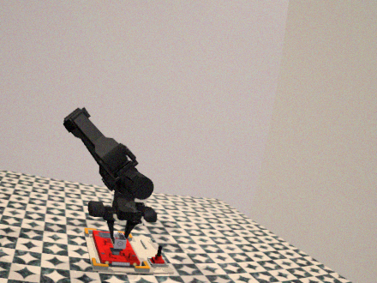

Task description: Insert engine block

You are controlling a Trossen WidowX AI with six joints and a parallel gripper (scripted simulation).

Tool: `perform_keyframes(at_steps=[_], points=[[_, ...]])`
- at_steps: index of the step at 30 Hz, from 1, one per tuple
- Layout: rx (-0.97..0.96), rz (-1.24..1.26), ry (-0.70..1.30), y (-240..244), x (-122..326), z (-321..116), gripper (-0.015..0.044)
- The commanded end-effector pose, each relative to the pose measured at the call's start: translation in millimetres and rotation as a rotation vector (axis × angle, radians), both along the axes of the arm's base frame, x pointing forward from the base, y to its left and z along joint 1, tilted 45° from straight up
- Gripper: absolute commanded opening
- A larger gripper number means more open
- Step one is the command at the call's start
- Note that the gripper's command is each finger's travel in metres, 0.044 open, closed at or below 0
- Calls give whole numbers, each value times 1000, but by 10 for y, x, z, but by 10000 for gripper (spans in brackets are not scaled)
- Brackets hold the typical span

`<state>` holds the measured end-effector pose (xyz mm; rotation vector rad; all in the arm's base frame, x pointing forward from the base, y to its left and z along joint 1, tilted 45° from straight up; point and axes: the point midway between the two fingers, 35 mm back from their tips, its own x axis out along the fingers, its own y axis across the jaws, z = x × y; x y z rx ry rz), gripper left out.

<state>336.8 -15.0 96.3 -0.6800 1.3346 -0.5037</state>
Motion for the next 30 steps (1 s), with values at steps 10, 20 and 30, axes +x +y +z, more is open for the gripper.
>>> perform_keyframes(at_steps=[10, 20, 30], points=[[-6, 5, 1, -36, 9, -19, 159], [-6, 4, 1, -55, 15, -40, 159], [-6, 4, 1, -74, 20, -59, 159]])
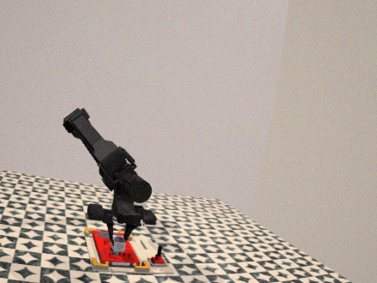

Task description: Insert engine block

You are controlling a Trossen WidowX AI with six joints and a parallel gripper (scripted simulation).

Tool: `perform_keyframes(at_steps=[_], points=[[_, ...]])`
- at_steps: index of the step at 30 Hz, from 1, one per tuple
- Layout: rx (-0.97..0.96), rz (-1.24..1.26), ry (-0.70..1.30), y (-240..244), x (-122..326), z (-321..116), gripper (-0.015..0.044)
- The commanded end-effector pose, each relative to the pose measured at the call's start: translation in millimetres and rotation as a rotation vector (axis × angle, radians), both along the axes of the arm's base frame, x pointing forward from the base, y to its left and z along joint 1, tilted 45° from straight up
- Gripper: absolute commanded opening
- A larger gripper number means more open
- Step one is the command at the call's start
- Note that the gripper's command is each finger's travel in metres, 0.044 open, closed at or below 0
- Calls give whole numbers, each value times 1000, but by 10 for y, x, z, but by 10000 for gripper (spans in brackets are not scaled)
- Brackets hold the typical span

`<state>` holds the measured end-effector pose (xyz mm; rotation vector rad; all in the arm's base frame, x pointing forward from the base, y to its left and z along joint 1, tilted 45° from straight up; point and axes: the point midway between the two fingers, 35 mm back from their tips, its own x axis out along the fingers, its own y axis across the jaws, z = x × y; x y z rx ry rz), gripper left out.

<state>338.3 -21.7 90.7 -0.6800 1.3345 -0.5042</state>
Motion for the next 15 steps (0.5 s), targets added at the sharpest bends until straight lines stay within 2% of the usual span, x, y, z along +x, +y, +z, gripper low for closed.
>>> perform_keyframes(at_steps=[1, 15], points=[[-6, 4, 1, -10, 6, -5, 159], [-6, 4, 1, -37, 13, -32, 159]])
